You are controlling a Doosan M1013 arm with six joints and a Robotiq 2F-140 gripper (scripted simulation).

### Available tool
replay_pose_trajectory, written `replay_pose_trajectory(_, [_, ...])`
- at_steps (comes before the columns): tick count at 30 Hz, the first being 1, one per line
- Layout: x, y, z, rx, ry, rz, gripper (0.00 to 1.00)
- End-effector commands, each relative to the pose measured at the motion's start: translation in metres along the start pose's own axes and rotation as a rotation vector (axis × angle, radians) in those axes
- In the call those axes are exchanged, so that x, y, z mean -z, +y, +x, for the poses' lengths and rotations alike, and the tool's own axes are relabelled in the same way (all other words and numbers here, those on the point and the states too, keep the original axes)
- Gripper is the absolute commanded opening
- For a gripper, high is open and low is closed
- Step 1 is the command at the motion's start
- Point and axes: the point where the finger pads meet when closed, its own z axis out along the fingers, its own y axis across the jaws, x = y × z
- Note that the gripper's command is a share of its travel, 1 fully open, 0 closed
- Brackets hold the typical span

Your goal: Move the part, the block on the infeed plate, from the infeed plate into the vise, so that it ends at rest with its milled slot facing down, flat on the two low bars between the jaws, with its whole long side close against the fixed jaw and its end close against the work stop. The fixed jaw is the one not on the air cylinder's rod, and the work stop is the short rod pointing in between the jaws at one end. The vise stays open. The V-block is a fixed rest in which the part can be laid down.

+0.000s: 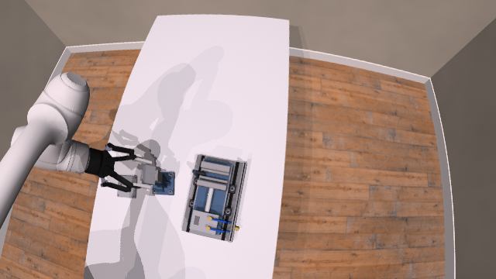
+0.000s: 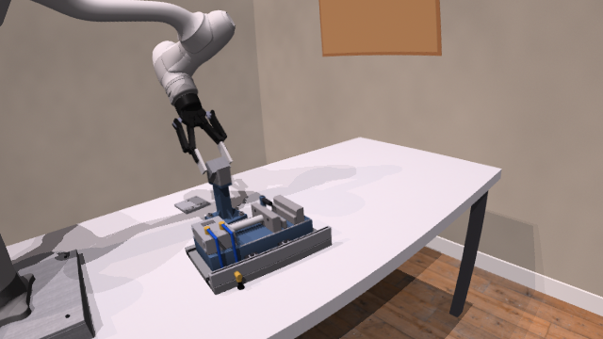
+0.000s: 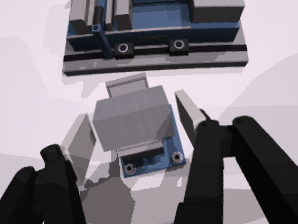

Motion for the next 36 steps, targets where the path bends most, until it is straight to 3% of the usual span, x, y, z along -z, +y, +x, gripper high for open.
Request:
replay_pose_trajectory(1, [0.0,0.0001,0.0005,0.0,-0.016,0.0,0.51])
replay_pose_trajectory(36, [-0.001,0.0,0.0073,0.0,-0.283,0.0,0.51])
